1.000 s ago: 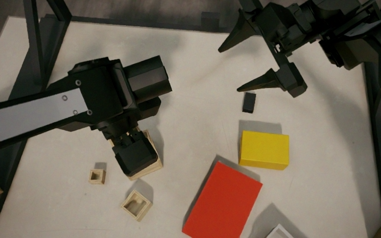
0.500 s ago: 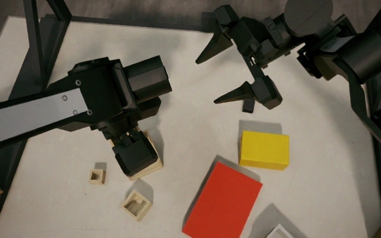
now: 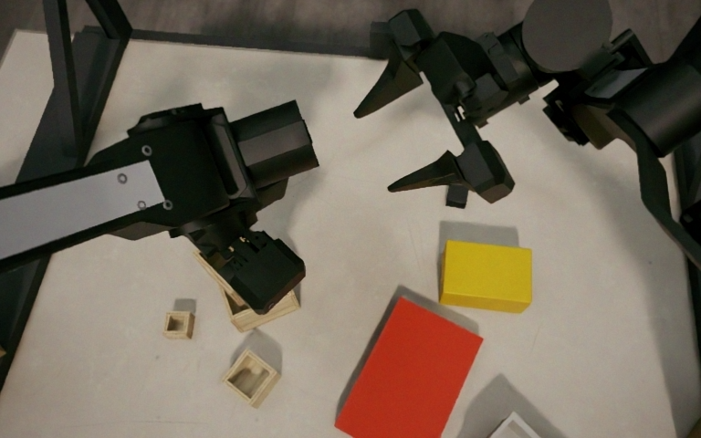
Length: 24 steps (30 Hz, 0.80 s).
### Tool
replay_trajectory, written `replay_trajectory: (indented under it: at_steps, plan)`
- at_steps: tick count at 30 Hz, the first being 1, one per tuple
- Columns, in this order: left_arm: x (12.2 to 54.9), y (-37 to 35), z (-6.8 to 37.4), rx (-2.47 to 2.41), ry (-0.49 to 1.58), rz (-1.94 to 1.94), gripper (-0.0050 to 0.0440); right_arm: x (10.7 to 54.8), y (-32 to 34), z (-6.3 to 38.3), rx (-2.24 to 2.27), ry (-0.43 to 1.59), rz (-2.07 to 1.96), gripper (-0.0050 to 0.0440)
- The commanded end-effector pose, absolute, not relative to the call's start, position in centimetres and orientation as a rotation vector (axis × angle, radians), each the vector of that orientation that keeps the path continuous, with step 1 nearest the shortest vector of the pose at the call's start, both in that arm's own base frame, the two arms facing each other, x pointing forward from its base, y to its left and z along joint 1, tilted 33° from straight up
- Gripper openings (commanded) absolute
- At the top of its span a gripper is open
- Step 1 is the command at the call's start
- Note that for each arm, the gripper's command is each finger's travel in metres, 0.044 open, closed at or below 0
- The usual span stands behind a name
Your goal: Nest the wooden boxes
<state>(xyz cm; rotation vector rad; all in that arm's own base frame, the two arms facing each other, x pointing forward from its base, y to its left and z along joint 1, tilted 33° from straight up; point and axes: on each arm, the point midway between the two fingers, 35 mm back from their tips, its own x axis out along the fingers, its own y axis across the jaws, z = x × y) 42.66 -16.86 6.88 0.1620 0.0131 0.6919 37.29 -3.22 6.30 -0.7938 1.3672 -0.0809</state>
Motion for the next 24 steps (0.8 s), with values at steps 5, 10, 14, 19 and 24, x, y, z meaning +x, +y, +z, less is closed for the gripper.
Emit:
replay_trajectory:
  at_steps: [5,10,14,19,24]
  plan:
    - [42.91,-17.07,7.45,0.146,0.002,0.692,0.0400,37.76,-3.02,7.32,-1.033,1.365,0.109,0.0269]
    - [42.91,-17.07,7.45,0.146,0.002,0.692,0.0400,37.76,-3.02,7.32,-1.149,1.372,0.207,0.0269]
    - [42.91,-17.07,7.45,0.146,0.002,0.692,0.0400,37.76,-3.03,7.31,-1.236,1.375,0.282,0.0269]
    - [42.91,-17.07,7.45,0.146,0.002,0.692,0.0400,37.76,-3.03,7.31,-1.379,1.373,0.409,0.0269]
    - [42.91,-17.07,7.45,0.146,0.002,0.692,0.0400,37.75,-3.03,7.30,-1.521,1.363,0.539,0.0269]
